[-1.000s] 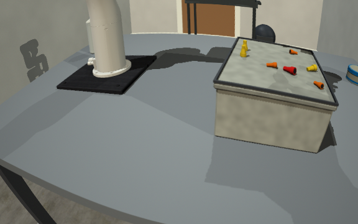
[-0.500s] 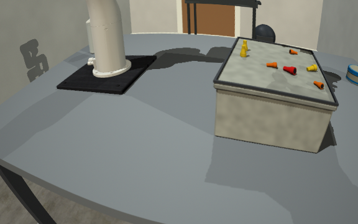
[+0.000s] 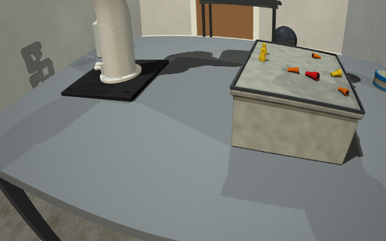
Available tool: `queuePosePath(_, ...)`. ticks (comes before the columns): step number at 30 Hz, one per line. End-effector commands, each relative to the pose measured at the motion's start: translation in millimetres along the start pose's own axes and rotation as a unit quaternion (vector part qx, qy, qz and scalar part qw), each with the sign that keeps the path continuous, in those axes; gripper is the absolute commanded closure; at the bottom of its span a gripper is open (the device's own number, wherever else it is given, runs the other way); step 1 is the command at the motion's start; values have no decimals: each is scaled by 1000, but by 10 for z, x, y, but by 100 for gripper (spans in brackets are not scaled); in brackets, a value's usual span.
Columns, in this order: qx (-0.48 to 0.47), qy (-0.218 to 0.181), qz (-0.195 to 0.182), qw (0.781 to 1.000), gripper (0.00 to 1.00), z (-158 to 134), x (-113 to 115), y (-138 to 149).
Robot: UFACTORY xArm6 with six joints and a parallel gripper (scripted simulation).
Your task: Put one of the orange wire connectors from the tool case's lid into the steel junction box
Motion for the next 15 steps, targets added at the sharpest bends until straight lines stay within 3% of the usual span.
queuePosePath(1,14,-1,3,1000,0,-80,-15,46)
queuePosePath(15,25,-1,3,1000,0,-135,-39,86)
Point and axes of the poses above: the point where the finger pads meet when closed, its own x axis back along the fingers, its own y axis across the jaws, z = x × y, the point moved 1 cm from there along x, back along the fingers, and after that the axes turned 3 degrees about -x, right-handed, at the moved point
